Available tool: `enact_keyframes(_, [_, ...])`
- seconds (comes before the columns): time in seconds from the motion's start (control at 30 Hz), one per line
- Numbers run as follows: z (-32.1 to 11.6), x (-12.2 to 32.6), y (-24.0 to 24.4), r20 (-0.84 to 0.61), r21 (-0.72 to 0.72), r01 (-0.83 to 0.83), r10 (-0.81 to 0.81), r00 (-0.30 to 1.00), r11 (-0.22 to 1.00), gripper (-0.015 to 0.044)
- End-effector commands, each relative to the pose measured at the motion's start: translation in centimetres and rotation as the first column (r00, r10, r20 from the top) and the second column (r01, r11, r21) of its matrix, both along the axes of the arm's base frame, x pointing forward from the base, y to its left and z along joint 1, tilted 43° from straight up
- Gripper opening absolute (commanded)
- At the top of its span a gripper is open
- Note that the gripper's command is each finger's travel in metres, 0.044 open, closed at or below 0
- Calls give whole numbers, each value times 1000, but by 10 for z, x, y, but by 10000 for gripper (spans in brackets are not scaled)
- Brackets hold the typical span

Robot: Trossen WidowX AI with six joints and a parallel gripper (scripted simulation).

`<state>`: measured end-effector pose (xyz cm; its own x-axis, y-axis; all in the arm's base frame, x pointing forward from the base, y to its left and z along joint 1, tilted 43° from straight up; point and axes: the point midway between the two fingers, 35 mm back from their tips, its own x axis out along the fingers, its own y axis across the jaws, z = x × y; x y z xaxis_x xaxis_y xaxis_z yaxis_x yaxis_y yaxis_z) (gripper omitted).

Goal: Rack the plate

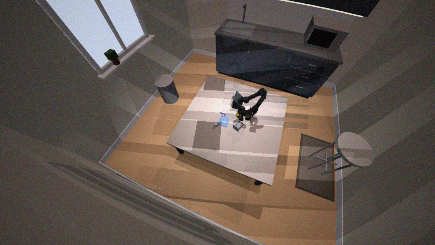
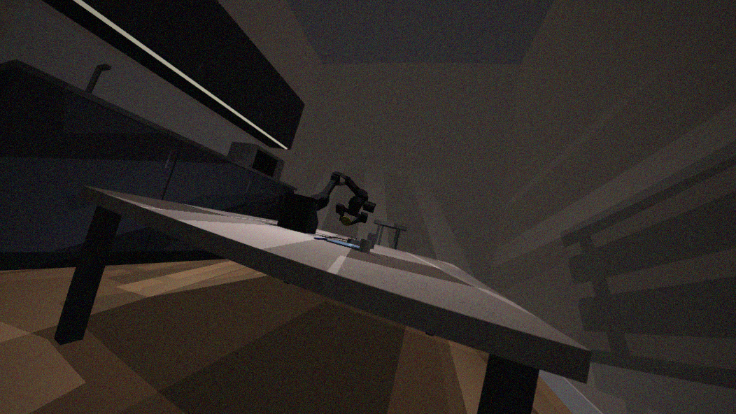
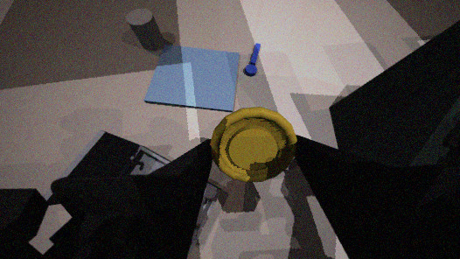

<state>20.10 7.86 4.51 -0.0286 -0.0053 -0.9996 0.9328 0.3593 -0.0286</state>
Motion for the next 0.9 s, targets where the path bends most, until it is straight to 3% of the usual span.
enact_keyframes(0.0, [-6,2,2,70,-65,-48,52,996,997,0])
enact_keyframes(0.87, [-17,15,31,468,-378,-183,358,808,907,0])
